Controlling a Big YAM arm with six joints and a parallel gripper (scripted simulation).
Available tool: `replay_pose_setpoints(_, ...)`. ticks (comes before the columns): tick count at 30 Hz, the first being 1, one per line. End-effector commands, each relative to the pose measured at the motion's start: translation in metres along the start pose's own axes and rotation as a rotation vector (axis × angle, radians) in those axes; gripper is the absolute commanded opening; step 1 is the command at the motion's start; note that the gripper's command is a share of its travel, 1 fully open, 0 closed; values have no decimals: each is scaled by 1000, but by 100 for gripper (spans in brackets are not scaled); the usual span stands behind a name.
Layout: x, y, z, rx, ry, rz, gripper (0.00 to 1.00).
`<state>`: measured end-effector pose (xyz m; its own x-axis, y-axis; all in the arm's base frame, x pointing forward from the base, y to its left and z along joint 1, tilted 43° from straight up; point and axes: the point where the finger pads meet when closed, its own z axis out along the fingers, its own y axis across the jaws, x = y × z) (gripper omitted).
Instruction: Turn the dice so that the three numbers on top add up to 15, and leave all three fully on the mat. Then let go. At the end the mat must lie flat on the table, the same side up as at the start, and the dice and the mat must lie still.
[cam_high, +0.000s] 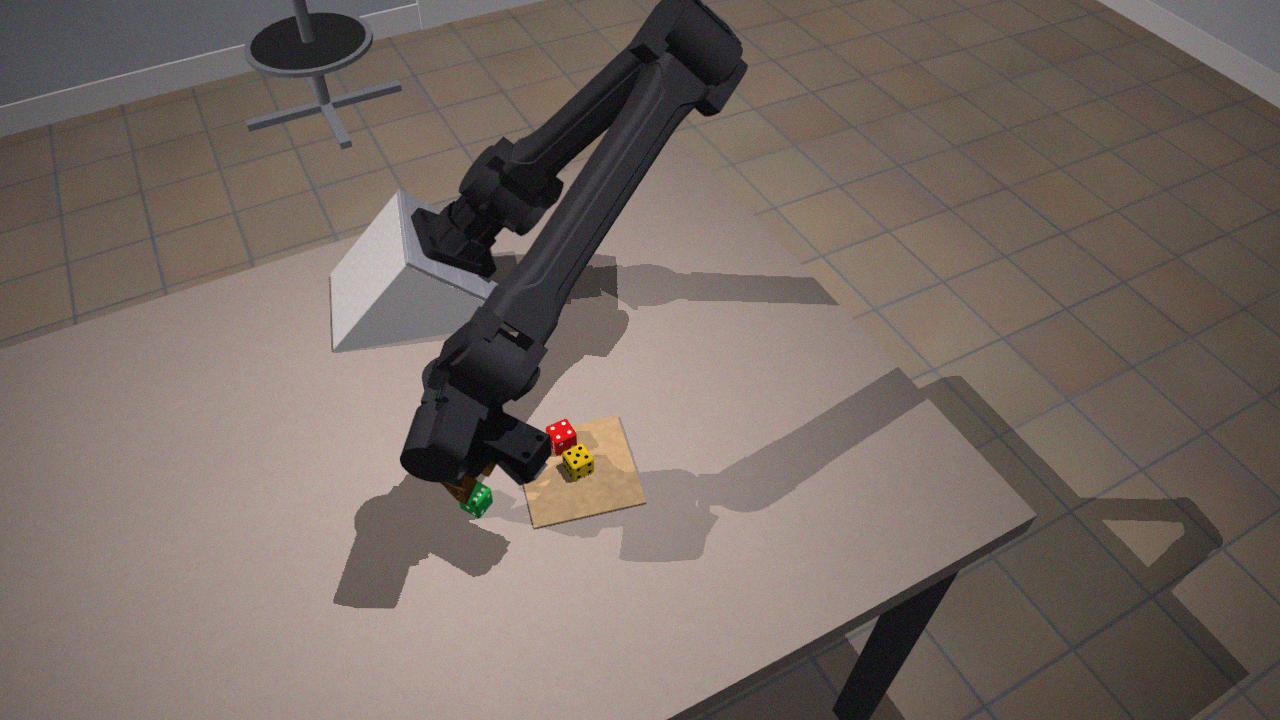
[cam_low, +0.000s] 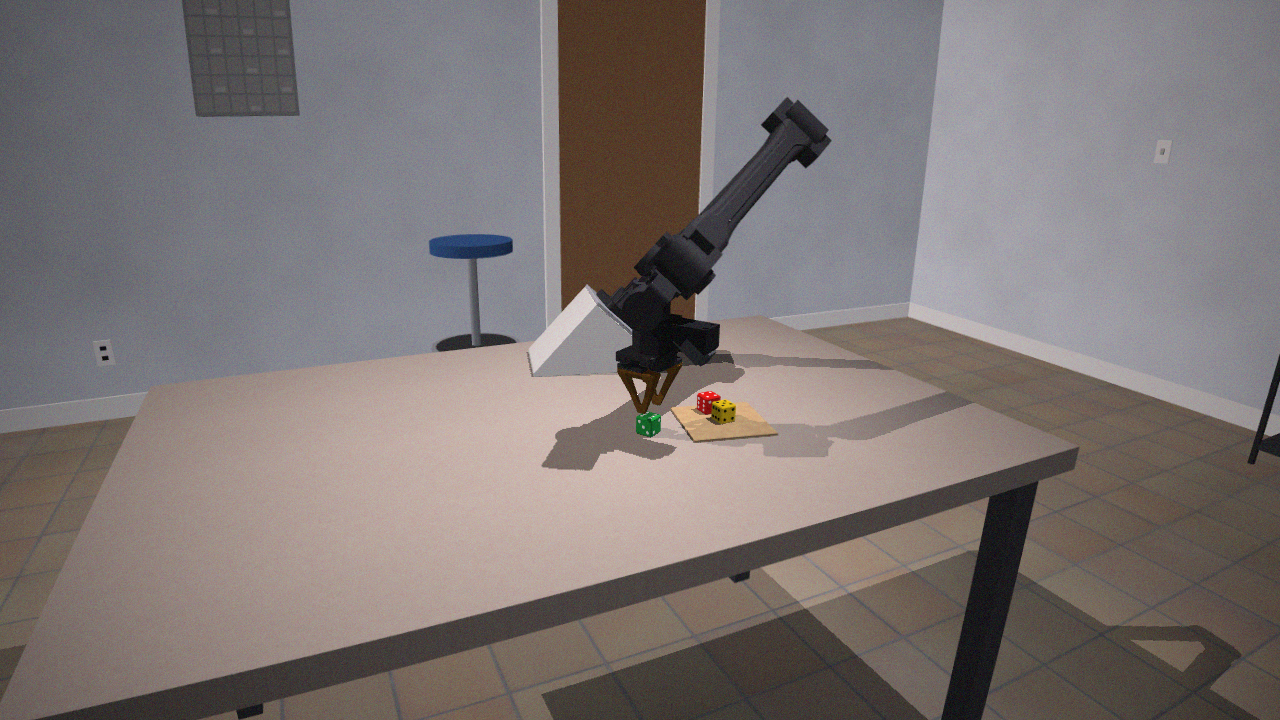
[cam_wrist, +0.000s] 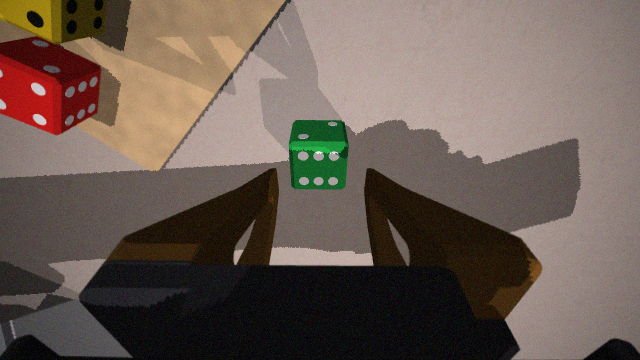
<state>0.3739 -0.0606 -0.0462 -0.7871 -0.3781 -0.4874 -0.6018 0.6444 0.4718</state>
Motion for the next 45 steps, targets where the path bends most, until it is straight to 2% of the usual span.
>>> replay_pose_setpoints(1, -1, 1, 8, -12, 3, 7, 45)
replay_pose_setpoints(45, -2, -1, 6, -7, 1, -2, 45)
